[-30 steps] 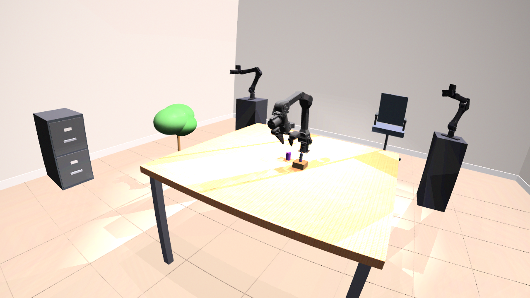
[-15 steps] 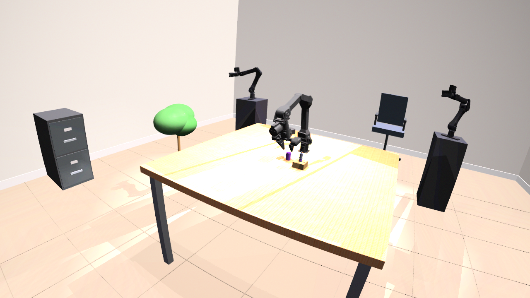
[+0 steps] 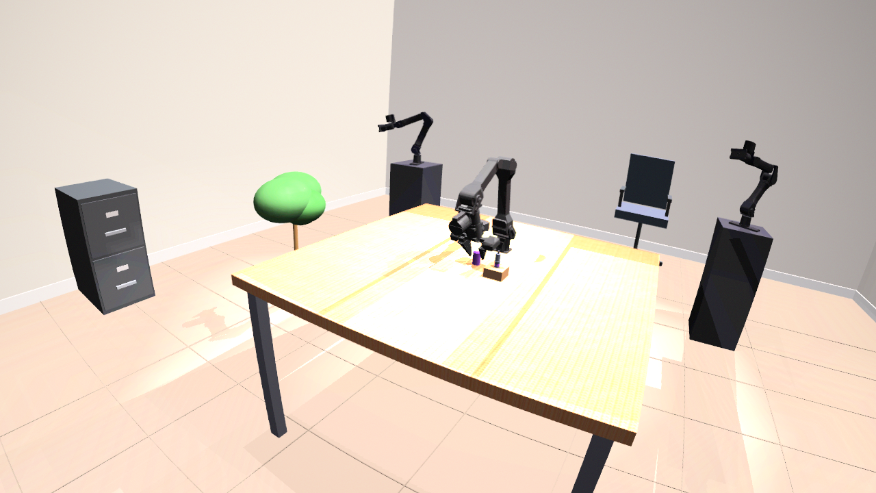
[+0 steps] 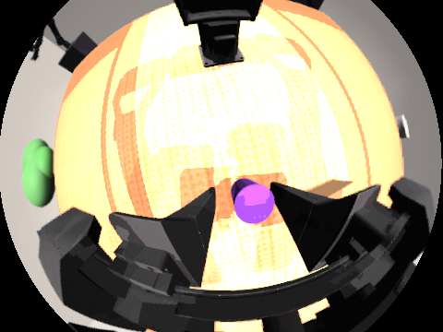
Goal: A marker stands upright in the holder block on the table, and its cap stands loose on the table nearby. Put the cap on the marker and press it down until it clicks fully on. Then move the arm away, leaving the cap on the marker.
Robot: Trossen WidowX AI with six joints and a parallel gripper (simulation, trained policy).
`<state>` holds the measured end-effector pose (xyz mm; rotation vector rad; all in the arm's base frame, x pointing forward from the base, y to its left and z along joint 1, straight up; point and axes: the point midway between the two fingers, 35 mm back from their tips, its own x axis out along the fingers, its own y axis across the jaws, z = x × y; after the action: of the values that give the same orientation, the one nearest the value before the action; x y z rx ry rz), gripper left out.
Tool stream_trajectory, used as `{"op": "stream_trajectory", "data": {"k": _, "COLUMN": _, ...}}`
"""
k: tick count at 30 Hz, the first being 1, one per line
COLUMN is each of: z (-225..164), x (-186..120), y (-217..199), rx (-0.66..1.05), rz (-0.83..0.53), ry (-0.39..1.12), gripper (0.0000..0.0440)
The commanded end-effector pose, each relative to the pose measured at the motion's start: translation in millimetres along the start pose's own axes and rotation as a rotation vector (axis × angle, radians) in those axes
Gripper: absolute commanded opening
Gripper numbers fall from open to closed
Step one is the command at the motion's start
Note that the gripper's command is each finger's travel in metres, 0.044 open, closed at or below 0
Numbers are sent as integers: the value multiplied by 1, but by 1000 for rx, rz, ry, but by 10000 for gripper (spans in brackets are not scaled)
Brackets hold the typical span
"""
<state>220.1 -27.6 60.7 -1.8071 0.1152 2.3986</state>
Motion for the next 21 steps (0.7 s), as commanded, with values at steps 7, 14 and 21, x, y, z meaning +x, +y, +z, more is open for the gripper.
{"op": "stream_trajectory", "data": {"k": 7, "z": 0, "x": 5, "y": -1, "rx": -32, "rz": 34, "ry": 47, "gripper": 124}}
{"op": "stream_trajectory", "data": {"k": 14, "z": -7, "x": -16, "y": -2, "rx": -43, "rz": 51, "ry": 131, "gripper": 57}}
{"op": "stream_trajectory", "data": {"k": 21, "z": -11, "x": -37, "y": -6, "rx": -60, "rz": 61, "ry": 198, "gripper": 33}}
